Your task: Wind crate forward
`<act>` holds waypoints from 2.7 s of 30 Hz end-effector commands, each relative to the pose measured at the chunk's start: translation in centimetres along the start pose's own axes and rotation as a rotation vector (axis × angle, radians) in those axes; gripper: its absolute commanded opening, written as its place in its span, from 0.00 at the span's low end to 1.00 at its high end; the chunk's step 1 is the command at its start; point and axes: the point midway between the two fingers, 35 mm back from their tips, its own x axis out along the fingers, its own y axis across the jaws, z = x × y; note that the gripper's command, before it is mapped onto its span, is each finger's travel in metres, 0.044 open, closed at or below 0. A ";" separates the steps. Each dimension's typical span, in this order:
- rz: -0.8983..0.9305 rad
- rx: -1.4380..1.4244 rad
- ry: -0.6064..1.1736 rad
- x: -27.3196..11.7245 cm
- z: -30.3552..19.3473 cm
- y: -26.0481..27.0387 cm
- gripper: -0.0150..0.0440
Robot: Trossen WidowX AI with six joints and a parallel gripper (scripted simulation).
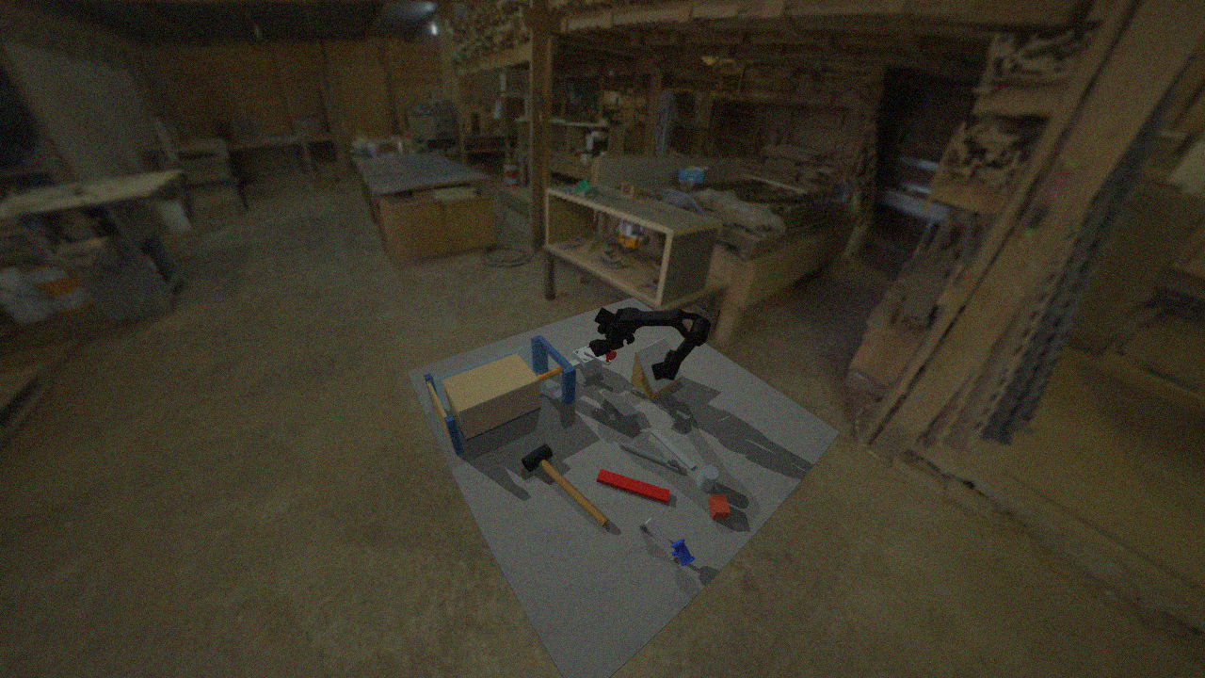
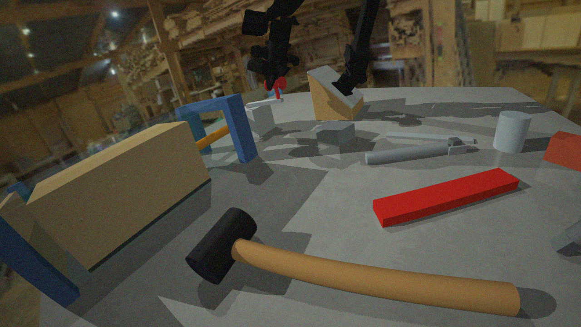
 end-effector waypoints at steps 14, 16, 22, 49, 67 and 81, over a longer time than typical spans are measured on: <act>-0.001 0.003 0.010 0.4 -0.2 -0.3 0.25; -0.001 0.003 0.010 0.4 -0.1 -0.4 0.25; -0.001 0.003 0.010 0.5 0.0 -0.9 0.25; -0.003 0.004 0.008 1.3 1.8 -3.9 0.25; -0.004 0.004 0.006 2.0 3.4 -5.5 0.25; -0.004 0.005 0.005 2.7 4.9 -6.4 0.25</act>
